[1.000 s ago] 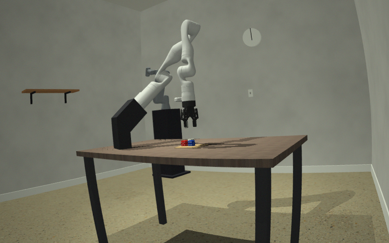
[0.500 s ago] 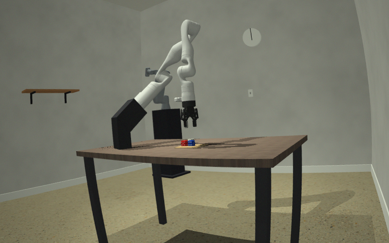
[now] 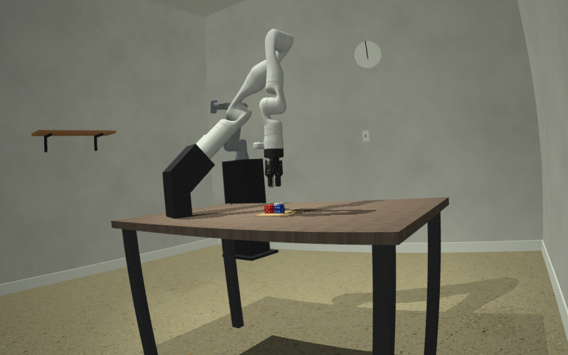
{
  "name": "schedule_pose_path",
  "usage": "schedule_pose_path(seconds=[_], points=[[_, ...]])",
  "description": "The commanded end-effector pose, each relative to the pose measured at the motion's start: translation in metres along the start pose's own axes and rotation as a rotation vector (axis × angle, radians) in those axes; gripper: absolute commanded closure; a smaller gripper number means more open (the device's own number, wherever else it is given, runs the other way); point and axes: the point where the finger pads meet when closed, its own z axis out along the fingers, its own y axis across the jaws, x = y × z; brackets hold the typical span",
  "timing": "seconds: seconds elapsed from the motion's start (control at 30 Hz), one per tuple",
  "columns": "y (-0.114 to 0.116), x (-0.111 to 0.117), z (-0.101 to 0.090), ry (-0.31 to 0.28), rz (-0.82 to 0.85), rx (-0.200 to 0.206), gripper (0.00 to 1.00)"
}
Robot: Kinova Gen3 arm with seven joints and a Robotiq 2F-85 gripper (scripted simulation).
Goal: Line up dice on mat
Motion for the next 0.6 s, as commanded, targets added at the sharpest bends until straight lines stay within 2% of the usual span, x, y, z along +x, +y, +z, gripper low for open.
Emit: schedule_pose_path(seconds=[0.0,0.23,0.27,0.37,0.4,0.47,0.57], points=[[0.004,0.004,0.001,0.014,-0.075,0.007,0.00],[0.019,0.024,0.004,0.069,-0.438,0.018,0.00],[0.019,0.024,0.004,0.069,-0.440,0.018,0.00],[0.026,0.031,0.005,0.090,-0.625,0.020,0.00],[0.026,0.031,0.005,0.091,-0.633,0.020,0.00],[0.031,0.035,0.005,0.103,-0.768,0.020,0.00],[0.031,0.035,0.005,0.103,-0.770,0.020,0.00]])
